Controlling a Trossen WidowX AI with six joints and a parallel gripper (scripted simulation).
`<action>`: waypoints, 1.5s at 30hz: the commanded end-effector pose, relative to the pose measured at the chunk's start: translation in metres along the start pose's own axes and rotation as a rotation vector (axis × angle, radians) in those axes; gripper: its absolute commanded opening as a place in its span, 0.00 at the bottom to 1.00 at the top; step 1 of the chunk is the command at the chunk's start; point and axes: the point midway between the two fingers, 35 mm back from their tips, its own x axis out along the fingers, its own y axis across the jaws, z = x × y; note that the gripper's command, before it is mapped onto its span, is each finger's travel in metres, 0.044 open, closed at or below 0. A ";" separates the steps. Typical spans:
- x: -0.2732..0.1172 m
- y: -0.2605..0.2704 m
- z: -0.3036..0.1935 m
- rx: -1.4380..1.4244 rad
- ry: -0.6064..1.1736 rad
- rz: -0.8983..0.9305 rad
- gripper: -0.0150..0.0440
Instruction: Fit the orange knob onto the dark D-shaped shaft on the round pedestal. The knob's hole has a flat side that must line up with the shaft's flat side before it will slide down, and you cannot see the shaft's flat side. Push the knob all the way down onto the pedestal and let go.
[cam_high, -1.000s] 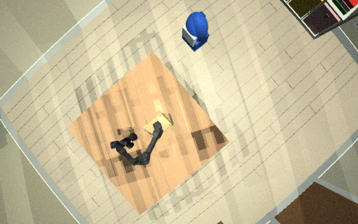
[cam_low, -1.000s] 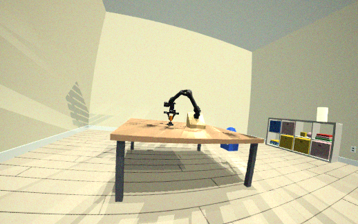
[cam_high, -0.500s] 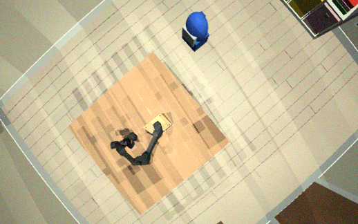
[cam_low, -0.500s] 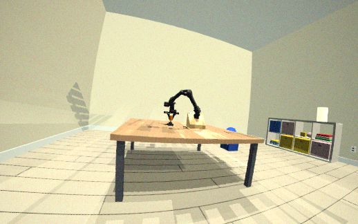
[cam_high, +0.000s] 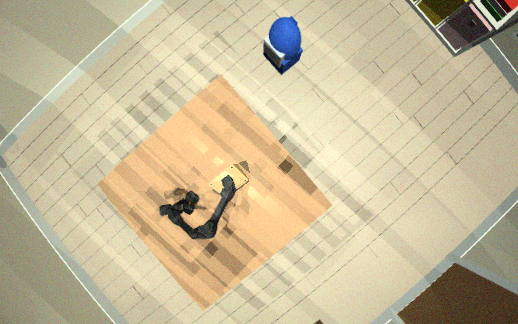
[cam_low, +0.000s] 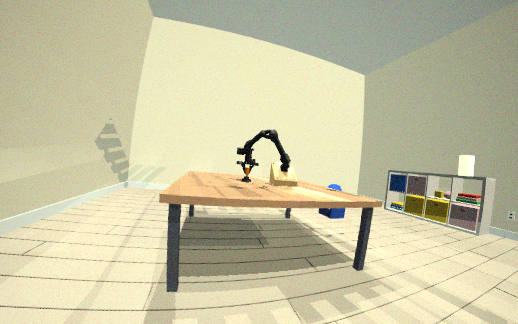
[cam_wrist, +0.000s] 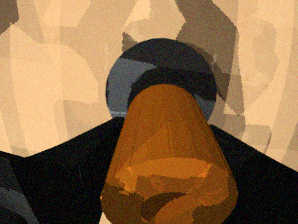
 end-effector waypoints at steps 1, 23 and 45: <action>0.000 -0.001 0.000 -0.001 -0.002 -0.006 0.25; 0.001 -0.001 0.000 -0.009 -0.002 -0.006 0.25; -0.006 0.002 0.001 -0.029 -0.001 -0.005 0.25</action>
